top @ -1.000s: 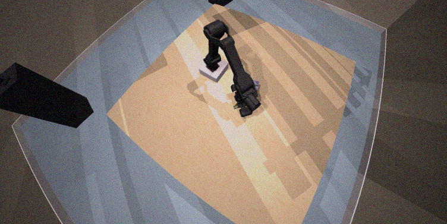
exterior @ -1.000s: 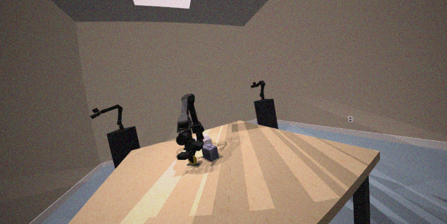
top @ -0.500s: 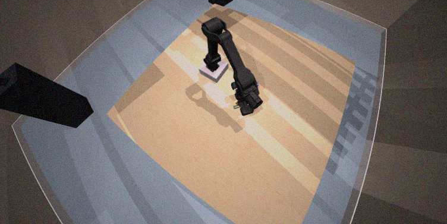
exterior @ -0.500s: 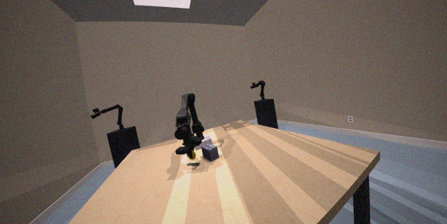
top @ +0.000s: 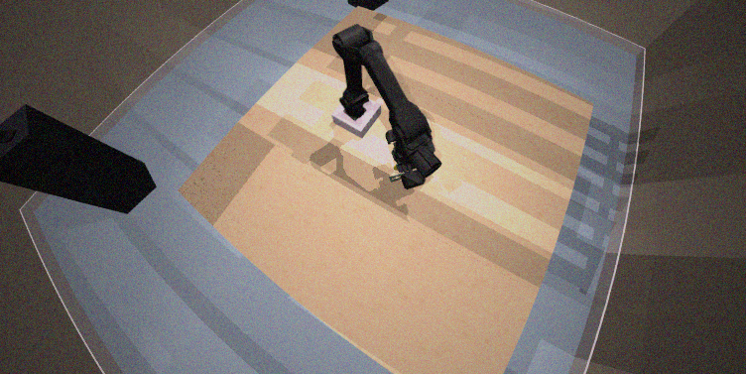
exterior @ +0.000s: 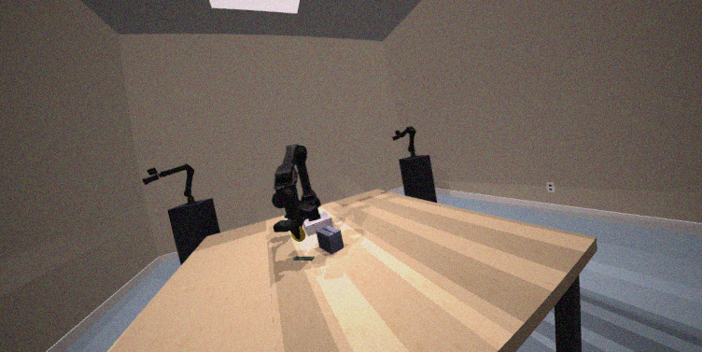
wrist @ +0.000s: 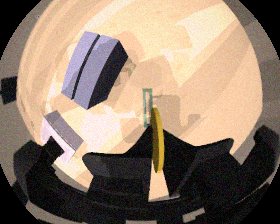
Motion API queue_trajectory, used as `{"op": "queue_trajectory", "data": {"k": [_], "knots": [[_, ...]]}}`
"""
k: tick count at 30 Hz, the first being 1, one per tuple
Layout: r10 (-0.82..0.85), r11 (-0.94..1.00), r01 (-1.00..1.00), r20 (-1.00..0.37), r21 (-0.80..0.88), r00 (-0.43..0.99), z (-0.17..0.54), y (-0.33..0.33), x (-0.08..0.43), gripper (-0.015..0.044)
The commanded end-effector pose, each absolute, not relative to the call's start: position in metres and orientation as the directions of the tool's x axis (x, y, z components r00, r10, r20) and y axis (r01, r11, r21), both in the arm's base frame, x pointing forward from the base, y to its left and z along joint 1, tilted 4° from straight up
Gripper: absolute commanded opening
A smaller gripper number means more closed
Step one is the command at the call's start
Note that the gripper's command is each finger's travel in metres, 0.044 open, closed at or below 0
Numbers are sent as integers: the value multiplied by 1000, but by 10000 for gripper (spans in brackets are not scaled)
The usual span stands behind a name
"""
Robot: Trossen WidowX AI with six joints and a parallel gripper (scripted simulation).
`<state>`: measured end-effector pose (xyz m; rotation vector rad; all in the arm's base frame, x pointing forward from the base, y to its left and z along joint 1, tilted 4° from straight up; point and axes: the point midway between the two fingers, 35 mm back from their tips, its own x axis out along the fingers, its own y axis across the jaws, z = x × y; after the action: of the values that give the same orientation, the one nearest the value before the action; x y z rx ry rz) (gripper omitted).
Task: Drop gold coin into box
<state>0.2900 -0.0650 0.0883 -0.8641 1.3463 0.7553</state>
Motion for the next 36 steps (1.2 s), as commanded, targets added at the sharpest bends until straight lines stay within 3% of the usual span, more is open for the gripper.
{"op": "queue_trajectory", "data": {"k": [1, 9, 24, 36], "knots": [[-29, 499, -861, -995, -99, 98, 100, -65, 290, 0], [-29, 542, -835, -995, -97, 97, 109, -64, 287, 0], [-28, 878, -473, -995, -71, 97, 110, -58, 281, 0], [-27, 891, -449, -995, -67, 97, 109, -46, 281, 0]]}}
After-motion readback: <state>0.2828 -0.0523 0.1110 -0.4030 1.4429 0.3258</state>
